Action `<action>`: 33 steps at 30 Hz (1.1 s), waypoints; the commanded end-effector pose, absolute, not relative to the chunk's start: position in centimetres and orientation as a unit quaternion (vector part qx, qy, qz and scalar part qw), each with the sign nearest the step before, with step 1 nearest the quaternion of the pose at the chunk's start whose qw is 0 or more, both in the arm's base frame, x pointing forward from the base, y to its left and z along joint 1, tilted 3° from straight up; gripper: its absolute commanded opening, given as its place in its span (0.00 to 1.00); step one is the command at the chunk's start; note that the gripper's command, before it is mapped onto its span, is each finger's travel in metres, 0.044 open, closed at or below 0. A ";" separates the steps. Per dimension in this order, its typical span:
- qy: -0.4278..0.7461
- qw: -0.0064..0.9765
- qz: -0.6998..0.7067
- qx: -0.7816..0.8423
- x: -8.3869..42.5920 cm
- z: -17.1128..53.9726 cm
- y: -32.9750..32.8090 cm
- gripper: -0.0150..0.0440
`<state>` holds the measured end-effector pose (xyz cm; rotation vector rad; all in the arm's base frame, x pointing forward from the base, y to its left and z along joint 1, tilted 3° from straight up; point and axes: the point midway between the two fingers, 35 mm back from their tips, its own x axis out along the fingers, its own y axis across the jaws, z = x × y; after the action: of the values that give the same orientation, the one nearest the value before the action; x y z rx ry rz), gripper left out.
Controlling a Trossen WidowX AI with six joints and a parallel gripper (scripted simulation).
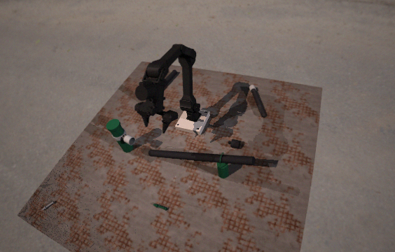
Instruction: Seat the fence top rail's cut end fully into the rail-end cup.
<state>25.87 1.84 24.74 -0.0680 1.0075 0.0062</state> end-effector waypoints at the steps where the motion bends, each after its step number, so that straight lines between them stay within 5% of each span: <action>1: 0.486 0.873 0.007 -0.040 26.0 24.7 1.4 1.00; 11: 0.469 0.815 0.148 -0.308 28.1 24.1 -4.2 1.00; 22: 0.384 0.642 0.298 -0.593 28.8 23.3 -12.5 1.00; 33: 0.369 0.611 0.314 -0.626 28.6 23.2 -13.6 1.00</action>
<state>28.56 -11.90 22.91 -1.3083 0.8980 0.6703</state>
